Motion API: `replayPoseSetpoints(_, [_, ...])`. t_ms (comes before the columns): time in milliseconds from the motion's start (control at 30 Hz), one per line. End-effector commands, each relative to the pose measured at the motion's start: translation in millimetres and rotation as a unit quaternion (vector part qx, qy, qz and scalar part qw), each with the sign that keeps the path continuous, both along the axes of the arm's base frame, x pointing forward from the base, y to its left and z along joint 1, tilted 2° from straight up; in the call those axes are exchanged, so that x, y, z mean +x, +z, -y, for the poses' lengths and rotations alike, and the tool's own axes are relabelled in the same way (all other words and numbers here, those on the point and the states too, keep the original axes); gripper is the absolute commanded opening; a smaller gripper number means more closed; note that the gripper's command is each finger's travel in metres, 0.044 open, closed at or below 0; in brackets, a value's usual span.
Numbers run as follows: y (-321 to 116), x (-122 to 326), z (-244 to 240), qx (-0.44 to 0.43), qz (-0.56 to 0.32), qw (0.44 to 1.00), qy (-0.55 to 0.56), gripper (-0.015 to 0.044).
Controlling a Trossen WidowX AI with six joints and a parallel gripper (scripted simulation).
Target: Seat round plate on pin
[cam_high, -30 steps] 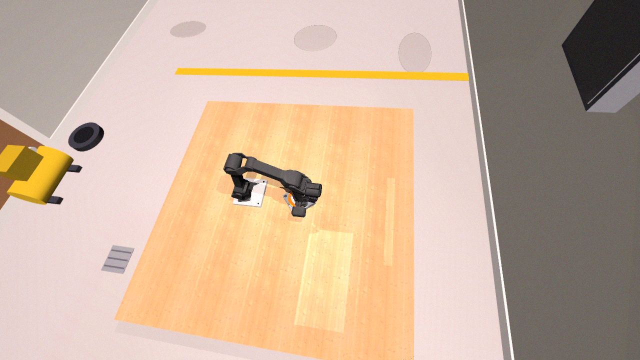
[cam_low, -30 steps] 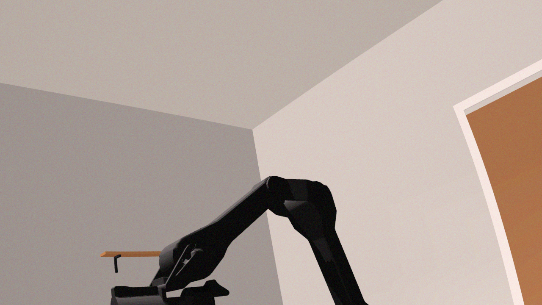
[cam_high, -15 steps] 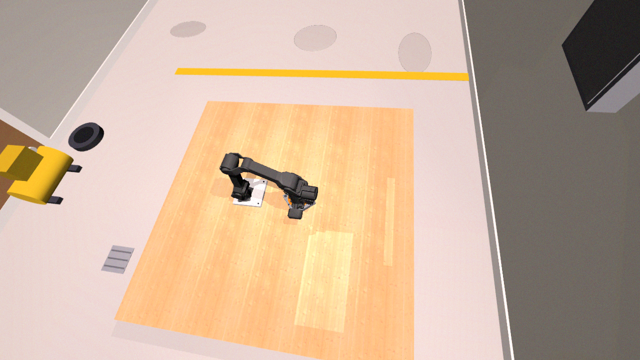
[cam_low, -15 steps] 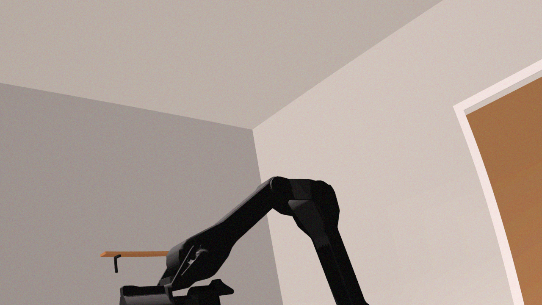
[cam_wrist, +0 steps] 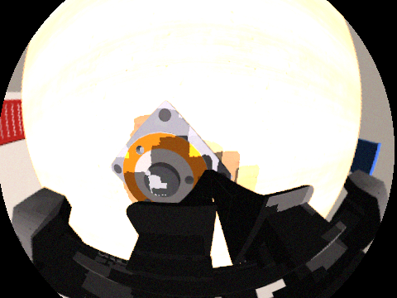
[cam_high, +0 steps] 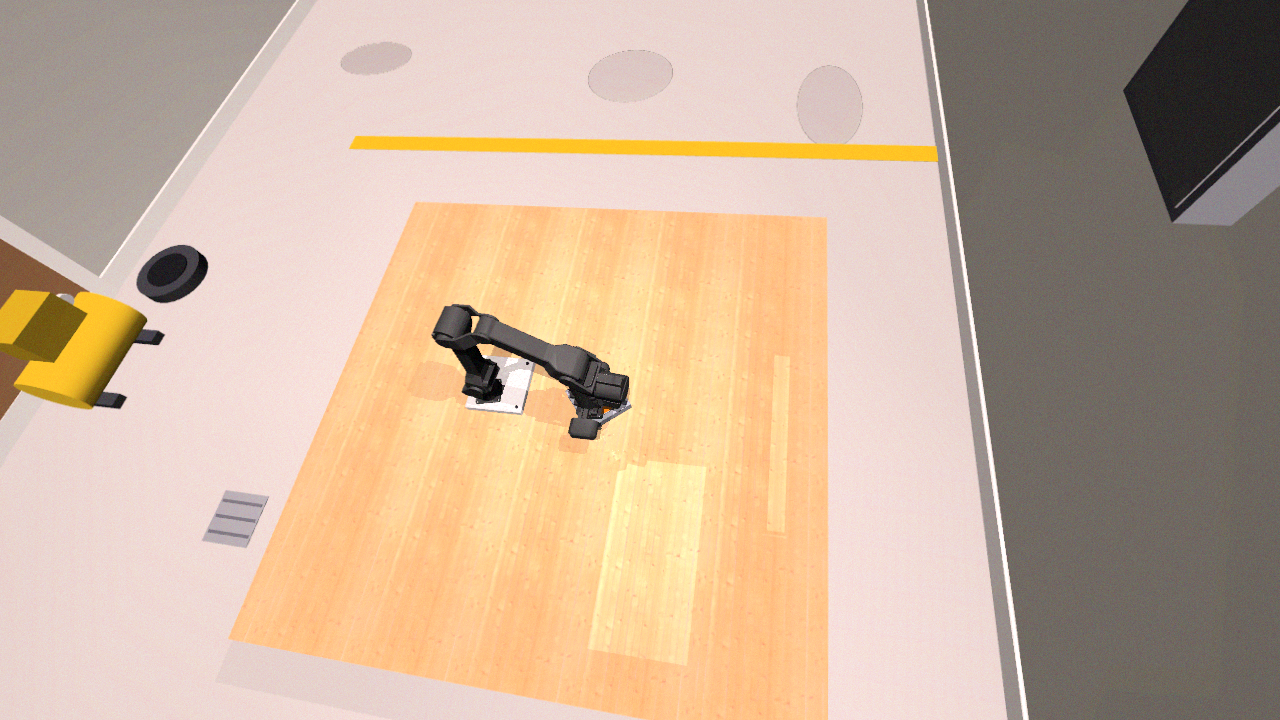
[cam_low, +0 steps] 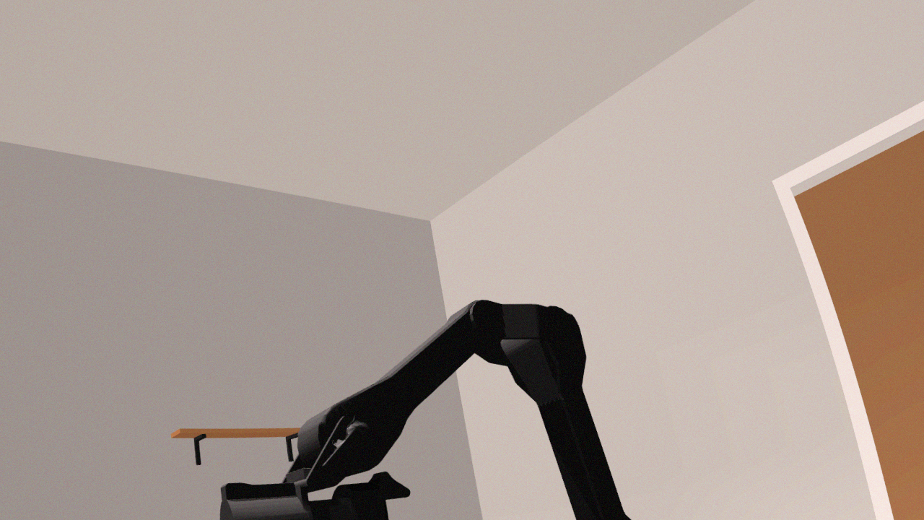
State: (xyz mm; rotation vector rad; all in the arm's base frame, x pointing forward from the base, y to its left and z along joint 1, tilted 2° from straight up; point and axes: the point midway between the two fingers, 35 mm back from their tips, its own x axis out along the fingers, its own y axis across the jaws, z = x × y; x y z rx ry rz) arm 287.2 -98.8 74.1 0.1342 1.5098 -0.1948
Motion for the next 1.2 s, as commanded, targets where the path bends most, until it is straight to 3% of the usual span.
replayPoseSetpoints(0, [-2, -7, -1, 0.002, -0.007, 1.000, 0.003, 0.0000])
replayPoseSetpoints(1167, [-2, -37, -16, 0.002, -0.008, 1.000, 0.003, 0.0000])
